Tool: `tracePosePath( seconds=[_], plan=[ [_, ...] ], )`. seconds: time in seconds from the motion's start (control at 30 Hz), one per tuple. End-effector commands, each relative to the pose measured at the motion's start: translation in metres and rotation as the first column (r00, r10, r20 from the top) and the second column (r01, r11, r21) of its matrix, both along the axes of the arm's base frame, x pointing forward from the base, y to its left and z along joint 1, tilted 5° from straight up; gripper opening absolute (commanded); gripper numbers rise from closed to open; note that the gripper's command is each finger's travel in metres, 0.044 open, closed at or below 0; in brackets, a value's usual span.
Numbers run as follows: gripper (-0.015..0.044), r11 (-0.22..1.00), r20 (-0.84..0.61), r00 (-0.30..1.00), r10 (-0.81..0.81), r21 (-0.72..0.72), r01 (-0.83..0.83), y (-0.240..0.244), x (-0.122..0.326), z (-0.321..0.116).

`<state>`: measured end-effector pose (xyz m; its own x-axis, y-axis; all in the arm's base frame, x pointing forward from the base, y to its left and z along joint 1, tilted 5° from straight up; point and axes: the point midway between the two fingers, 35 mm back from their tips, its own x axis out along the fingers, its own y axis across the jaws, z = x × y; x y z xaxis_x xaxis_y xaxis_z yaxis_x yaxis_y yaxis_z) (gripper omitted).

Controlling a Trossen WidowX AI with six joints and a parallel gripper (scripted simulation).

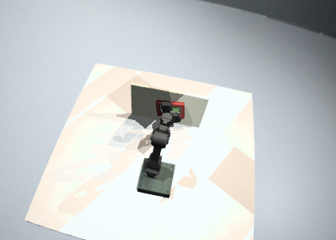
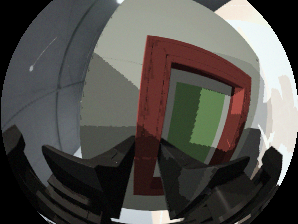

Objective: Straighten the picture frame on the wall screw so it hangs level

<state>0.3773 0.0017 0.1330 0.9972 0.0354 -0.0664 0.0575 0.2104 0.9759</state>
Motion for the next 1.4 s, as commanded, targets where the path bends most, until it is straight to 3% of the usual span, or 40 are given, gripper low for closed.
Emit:
tracePosePath(
  seconds=[0.0, 1.37],
  plan=[
    [0.0000, 1.000, 0.015, 1.000, 0.006, 0.003, -0.006, 0.0011, 0.0007, 0.0046],
    [0.0000, 1.000, 0.014, 1.000, 0.005, 0.003, -0.005, -0.0008, 0.0003, -0.0045]
  ],
)
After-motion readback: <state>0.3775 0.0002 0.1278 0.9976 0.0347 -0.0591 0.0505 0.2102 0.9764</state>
